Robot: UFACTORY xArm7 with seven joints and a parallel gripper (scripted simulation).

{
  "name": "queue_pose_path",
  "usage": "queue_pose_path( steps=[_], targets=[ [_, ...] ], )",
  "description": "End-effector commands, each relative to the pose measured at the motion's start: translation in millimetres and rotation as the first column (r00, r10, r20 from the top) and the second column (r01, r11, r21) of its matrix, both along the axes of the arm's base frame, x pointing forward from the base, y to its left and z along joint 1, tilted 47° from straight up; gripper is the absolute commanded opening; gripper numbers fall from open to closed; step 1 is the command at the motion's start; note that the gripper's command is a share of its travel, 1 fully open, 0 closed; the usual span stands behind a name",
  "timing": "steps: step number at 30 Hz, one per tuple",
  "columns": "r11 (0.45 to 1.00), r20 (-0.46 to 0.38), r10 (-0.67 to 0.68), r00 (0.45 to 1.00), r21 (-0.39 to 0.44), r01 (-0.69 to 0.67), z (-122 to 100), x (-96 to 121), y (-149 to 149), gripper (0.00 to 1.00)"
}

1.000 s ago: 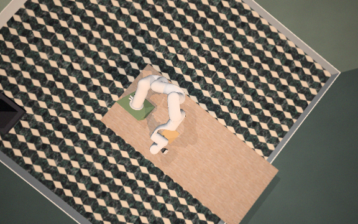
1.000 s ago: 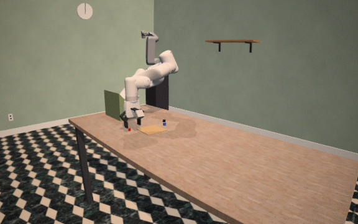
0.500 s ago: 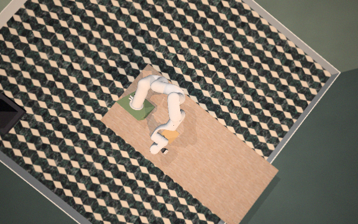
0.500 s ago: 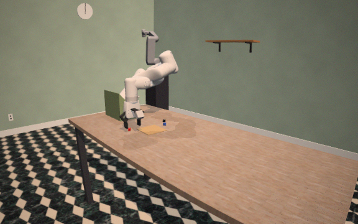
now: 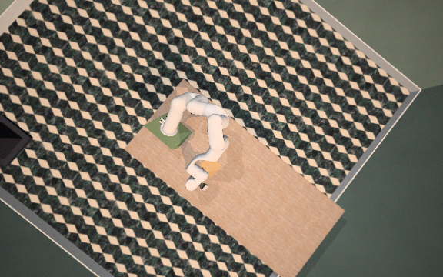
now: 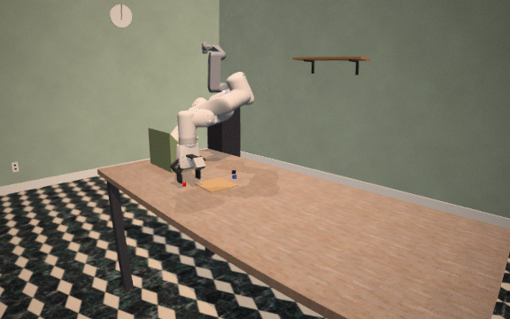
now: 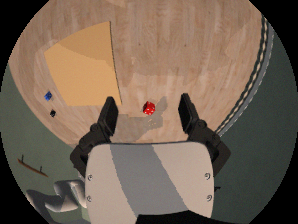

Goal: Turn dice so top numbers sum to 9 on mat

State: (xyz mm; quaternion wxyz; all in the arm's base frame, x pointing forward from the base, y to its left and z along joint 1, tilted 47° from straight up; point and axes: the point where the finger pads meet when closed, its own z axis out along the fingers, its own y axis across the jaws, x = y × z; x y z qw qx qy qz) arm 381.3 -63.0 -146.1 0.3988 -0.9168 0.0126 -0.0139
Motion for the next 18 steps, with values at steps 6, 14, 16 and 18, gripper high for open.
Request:
queue_pose_path(
  steps=[6,14,16,18],
  targets=[
    [1.000,0.002,-0.003,1.000,-0.004,0.003,0.7,0.7,-2.5,1.00],
    [1.000,0.002,-0.003,1.000,-0.004,0.003,2.1,1.3,-1.2,1.00],
    [1.000,0.002,-0.003,1.000,-0.004,0.003,4.3,2.1,0.8,1.00],
    [1.000,0.002,-0.003,1.000,-0.004,0.003,7.9,3.4,4.1,1.00]
  ],
)
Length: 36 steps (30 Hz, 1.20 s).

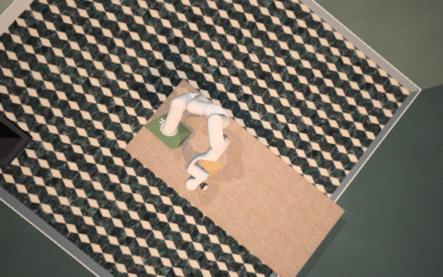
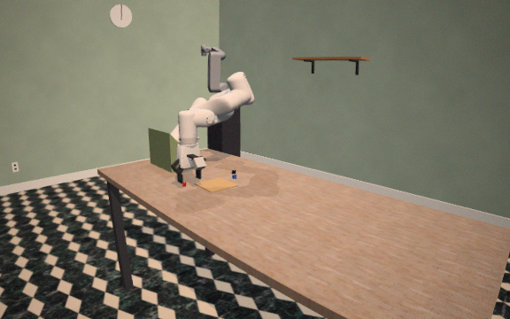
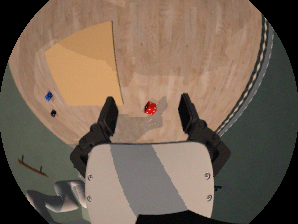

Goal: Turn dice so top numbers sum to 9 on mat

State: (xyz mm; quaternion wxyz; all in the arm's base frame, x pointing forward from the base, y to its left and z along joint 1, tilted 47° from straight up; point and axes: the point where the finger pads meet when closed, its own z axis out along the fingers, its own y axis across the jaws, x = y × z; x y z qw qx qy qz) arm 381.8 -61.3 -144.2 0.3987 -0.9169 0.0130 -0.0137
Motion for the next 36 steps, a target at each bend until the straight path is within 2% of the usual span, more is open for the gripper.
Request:
queue_pose_path(
  steps=[1,8,10,25,27,36],
  targets=[
    [1.000,0.003,-0.002,1.000,-0.003,0.002,8.3,3.8,4.5,1.00],
    [1.000,0.003,-0.002,1.000,-0.003,0.002,35.3,13.7,29.3,1.00],
    [1.000,0.003,-0.002,1.000,-0.003,0.002,35.3,13.7,29.3,1.00],
    [1.000,0.003,-0.002,1.000,-0.003,0.002,123.9,46.4,110.8,1.00],
    [1.000,0.003,-0.002,1.000,-0.003,0.002,123.9,46.4,110.8,1.00],
    [1.000,0.003,-0.002,1.000,-0.003,0.002,164.2,61.2,147.8,1.00]
  ],
)
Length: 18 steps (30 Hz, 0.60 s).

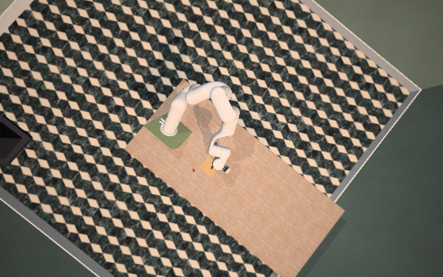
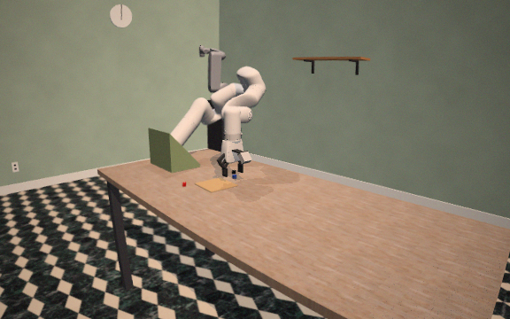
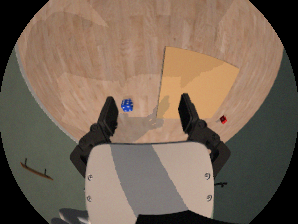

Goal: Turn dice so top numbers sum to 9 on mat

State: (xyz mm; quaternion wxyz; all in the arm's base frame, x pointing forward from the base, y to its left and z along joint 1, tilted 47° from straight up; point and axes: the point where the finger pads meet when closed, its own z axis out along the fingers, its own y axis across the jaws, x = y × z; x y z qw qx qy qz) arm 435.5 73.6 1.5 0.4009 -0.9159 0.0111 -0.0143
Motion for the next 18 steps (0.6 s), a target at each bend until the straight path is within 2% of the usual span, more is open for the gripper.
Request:
queue_pose_path(
  steps=[1,6,18],
  targets=[
    [1.000,0.000,-0.005,1.000,-0.008,0.005,20.9,8.4,15.1,1.00],
    [1.000,0.000,-0.005,1.000,-0.008,0.005,27.5,10.8,21.2,1.00],
    [1.000,0.000,-0.005,1.000,-0.008,0.005,28.3,11.1,21.9,1.00]
  ],
)
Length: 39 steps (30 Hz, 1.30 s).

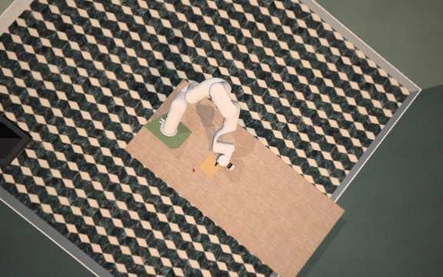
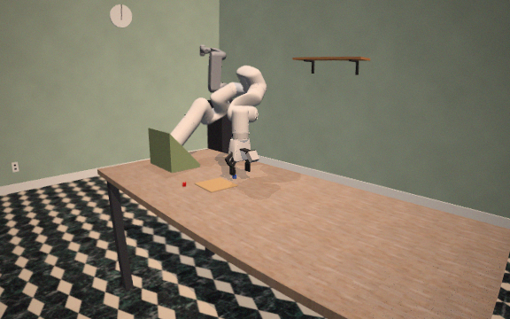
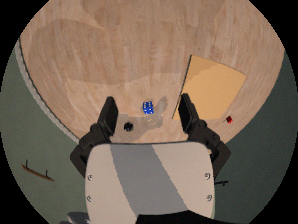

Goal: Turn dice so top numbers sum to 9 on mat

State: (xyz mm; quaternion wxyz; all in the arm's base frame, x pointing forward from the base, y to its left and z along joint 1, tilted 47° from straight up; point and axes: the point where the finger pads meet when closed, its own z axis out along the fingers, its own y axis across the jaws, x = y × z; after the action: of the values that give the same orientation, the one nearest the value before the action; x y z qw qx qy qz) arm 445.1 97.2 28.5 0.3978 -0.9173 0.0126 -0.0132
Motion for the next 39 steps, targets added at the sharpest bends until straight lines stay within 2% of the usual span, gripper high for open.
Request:
queue_pose_path(
  steps=[1,33,39],
  targets=[
    [1.000,0.003,-0.003,1.000,-0.001,0.003,1.3,1.5,-1.6,1.00],
    [1.000,0.003,-0.003,1.000,-0.001,0.003,1.4,1.2,-1.4,1.00],
    [1.000,0.003,-0.003,1.000,-0.001,0.003,8.6,-11.7,6.0,1.00]
  ],
)
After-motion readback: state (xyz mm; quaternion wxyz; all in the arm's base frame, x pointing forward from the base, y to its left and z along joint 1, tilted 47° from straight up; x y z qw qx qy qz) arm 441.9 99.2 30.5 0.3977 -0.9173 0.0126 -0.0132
